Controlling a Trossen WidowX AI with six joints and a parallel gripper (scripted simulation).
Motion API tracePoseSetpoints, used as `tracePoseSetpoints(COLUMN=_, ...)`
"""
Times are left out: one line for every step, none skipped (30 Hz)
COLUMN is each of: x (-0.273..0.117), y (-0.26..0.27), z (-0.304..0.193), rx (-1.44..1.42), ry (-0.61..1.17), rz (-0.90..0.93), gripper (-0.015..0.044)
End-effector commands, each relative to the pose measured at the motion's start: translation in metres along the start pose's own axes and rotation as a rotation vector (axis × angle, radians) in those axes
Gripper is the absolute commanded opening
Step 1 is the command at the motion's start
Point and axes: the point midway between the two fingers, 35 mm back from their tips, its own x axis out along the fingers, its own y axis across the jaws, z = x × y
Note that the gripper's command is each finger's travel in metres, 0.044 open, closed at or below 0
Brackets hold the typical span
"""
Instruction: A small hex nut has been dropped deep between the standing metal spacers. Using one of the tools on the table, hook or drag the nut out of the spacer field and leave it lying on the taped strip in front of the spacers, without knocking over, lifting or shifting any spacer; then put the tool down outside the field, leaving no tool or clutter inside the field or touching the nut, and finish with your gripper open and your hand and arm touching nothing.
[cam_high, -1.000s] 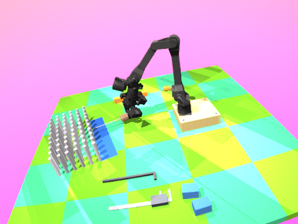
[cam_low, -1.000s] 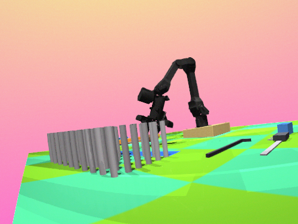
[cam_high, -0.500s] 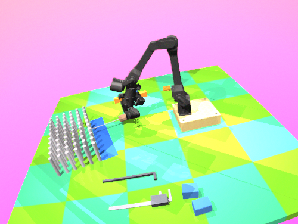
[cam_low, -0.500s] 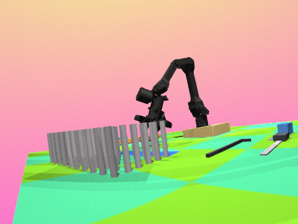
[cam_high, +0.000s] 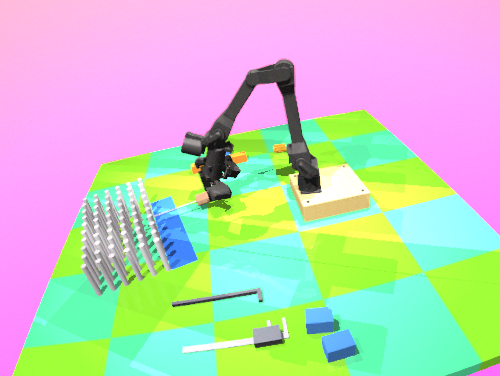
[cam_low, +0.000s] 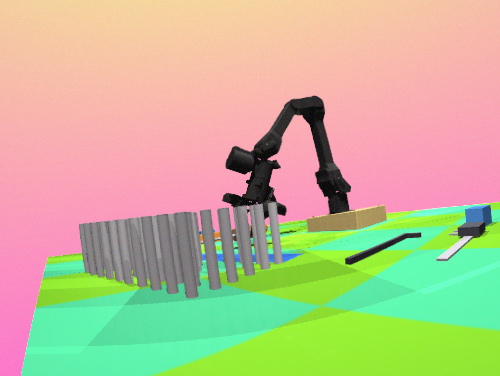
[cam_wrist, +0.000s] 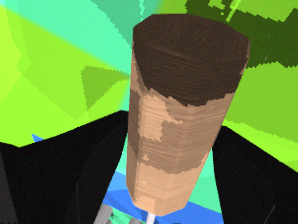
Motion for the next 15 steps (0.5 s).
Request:
tracePoseSetpoints(x=-0.0003, y=0.002, z=-0.0044, rx=0.004, ry=0.004, rz=0.007, gripper=0.0)
tracePoseSetpoints(x=-0.0001, y=0.002, z=-0.0051, rx=0.004, ry=0.004, rz=0.007, gripper=0.0)
tracePoseSetpoints(x=0.0001, y=0.002, z=-0.0058, rx=0.004, ry=0.004, rz=0.007, gripper=0.0)
tracePoseSetpoints(x=0.0003, y=0.002, z=-0.0065, rx=0.004, ry=0.004, rz=0.007, gripper=0.0)
tracePoseSetpoints(x=0.0004, y=0.002, z=-0.0072, rx=0.004, ry=0.004, rz=0.007, gripper=0.0)
tracePoseSetpoints(x=0.0006, y=0.002, z=-0.0078, rx=0.004, ry=0.004, rz=0.007, gripper=0.0)
tracePoseSetpoints(x=0.0008, y=0.002, z=-0.0085, rx=0.004, ry=0.004, rz=0.007, gripper=0.0)
tracePoseSetpoints(x=0.001, y=0.0021, z=-0.0092, rx=0.004, ry=0.004, rz=0.007, gripper=0.0)
tracePoseSetpoints(x=0.0012, y=0.0021, z=-0.0098, rx=0.004, ry=0.004, rz=0.007, gripper=0.0)
tracePoseSetpoints(x=0.0014, y=0.0021, z=-0.0105, rx=0.004, ry=0.004, rz=0.007, gripper=0.0)
tracePoseSetpoints(x=0.0016, y=0.0021, z=-0.0112, rx=0.004, ry=0.004, rz=0.007, gripper=0.0)
tracePoseSetpoints(x=0.0017, y=0.0021, z=-0.0118, rx=0.004, ry=0.004, rz=0.007, gripper=0.0)
tracePoseSetpoints(x=0.0019, y=0.0021, z=-0.0125, rx=0.004, ry=0.004, rz=0.007, gripper=0.0)
tracePoseSetpoints(x=0.0021, y=0.0021, z=-0.0132, rx=0.004, ry=0.004, rz=0.007, gripper=0.0)
tracePoseSetpoints(x=0.0023, y=0.0021, z=-0.0138, rx=0.004, ry=0.005, rz=0.007, gripper=0.0)
